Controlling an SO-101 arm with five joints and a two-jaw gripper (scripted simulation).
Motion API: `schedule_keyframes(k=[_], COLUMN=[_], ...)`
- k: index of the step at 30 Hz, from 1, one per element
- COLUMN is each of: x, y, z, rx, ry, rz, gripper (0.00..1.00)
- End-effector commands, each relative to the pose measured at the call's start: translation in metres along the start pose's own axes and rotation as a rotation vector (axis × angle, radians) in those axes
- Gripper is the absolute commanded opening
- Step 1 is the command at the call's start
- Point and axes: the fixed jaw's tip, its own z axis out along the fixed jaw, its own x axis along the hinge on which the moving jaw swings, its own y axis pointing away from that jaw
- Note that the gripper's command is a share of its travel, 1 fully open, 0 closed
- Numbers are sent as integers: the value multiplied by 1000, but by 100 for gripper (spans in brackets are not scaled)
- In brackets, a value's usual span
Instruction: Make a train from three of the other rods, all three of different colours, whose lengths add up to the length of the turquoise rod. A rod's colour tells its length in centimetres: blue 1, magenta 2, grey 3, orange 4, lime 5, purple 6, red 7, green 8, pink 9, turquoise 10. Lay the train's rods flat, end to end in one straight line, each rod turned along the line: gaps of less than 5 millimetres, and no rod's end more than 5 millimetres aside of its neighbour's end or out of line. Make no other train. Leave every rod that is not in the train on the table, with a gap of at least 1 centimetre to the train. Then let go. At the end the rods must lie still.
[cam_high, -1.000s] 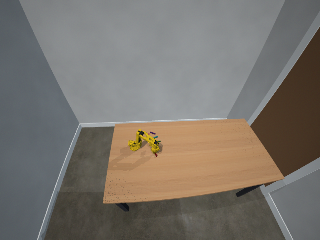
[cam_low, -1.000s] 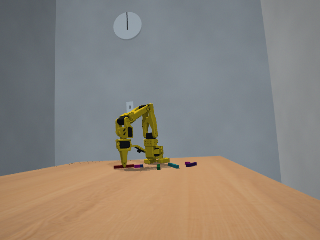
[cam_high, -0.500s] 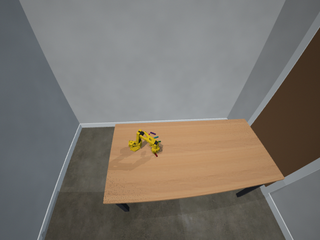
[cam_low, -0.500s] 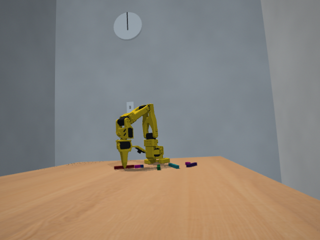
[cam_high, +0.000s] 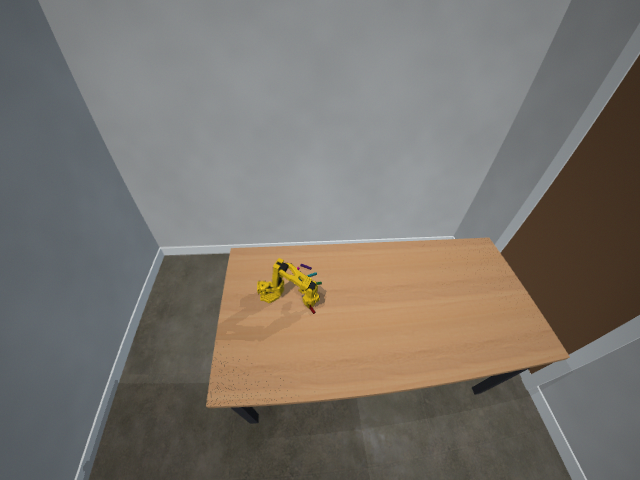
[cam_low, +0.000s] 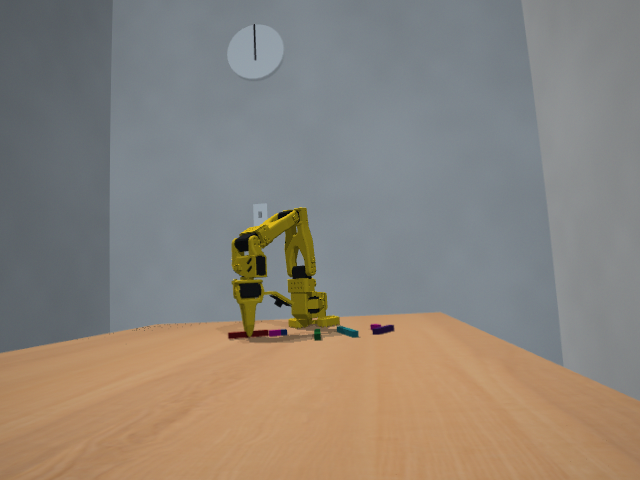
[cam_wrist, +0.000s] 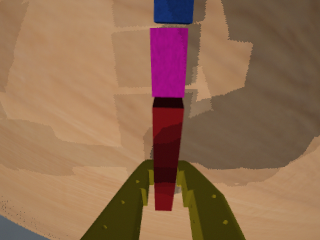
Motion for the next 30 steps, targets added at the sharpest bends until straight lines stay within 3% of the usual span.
schedule_keyframes(k=[1,30], x=[8,8], y=[-8,-8], z=[-11,-11], rx=[46,46], ry=[60,60], rz=[0,0], gripper=[6,16])
